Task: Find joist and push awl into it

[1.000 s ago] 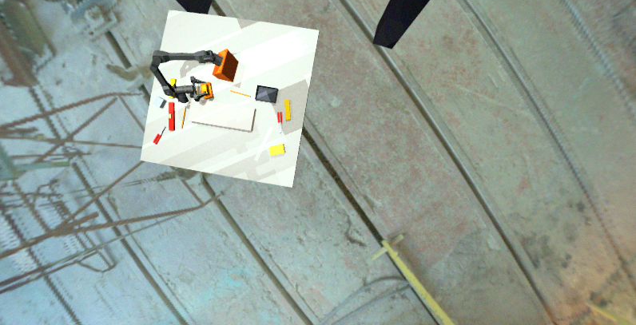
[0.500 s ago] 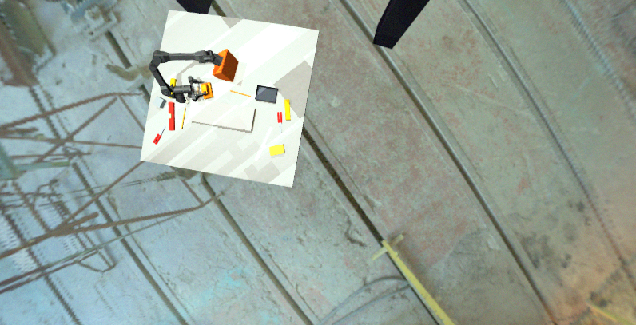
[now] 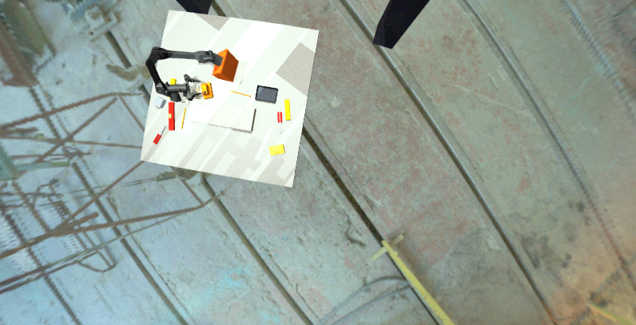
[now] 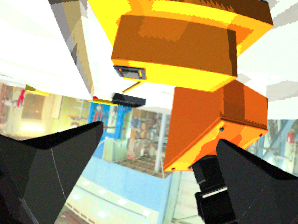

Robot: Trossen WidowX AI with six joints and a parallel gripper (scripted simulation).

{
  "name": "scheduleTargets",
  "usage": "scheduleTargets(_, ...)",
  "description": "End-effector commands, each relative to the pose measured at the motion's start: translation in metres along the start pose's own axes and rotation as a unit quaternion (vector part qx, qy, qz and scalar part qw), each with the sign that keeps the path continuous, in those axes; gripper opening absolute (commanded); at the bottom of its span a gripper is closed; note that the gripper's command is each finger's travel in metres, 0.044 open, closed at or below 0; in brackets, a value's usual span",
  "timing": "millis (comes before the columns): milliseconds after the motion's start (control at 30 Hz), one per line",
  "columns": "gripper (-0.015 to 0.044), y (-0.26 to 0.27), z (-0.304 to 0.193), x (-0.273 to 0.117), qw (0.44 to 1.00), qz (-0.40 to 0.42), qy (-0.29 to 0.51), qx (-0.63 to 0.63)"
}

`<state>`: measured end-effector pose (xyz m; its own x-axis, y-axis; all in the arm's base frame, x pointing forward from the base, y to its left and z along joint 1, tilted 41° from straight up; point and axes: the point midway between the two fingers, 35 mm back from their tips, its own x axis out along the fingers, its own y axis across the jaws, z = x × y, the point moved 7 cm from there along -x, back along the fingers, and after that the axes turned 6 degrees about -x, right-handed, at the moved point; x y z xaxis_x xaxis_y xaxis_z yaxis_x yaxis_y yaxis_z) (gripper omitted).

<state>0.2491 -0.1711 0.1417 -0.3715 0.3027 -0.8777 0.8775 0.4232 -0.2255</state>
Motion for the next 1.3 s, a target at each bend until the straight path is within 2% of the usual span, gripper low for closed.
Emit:
scheduleTargets(0, 0.044, -0.001, -0.038, -0.015, 1.0, 0.019, -0.022, -0.001)
scheduleTargets(167, 0.044, 0.0, -0.037, -0.015, 0.999, 0.017, -0.029, -0.014)
scheduleTargets(267, 0.044, 0.001, -0.04, -0.004, 0.987, 0.008, -0.097, -0.131)
scheduleTargets(367, 0.044, 0.001, -0.045, 0.01, 0.945, -0.021, -0.181, -0.273)
scheduleTargets(467, 0.044, 0.0, -0.049, 0.023, 0.878, -0.069, -0.257, -0.397)
scheduleTargets(600, 0.044, -0.003, -0.054, 0.04, 0.761, -0.156, -0.339, -0.531)
scheduleTargets(767, 0.044, -0.01, -0.063, 0.06, 0.589, -0.291, -0.403, -0.637)
scheduleTargets(833, 0.044, -0.012, -0.065, 0.066, 0.543, -0.33, -0.411, -0.654)
scheduleTargets(1267, 0.044, -0.013, -0.065, 0.067, 0.537, -0.335, -0.412, -0.655)
